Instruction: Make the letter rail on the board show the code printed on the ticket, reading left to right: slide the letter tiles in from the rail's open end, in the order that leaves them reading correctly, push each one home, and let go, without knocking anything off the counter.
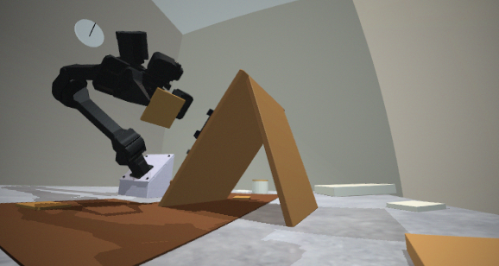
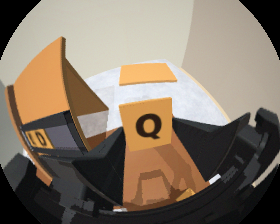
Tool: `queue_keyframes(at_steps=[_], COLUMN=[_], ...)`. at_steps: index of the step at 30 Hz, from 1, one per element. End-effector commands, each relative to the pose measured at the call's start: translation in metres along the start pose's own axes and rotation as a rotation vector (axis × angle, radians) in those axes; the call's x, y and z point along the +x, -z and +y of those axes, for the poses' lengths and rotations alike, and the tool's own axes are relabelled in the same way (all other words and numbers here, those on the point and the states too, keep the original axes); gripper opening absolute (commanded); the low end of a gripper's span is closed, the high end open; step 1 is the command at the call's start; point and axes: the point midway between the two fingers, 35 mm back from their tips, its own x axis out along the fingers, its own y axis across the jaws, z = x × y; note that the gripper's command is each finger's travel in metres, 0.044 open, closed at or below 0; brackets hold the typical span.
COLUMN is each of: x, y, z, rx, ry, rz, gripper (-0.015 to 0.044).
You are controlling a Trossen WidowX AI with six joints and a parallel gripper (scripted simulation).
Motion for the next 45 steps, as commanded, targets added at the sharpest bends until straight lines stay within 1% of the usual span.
queue_keyframes(at_steps=[1,45], x=[0.0,0.0], y=[0.0,0.0], z=[0.002,0.024], rx=[-0.005,-0.005], ry=[-0.003,-0.004], rz=[-0.005,-0.004], gripper=[0.0,0.0])
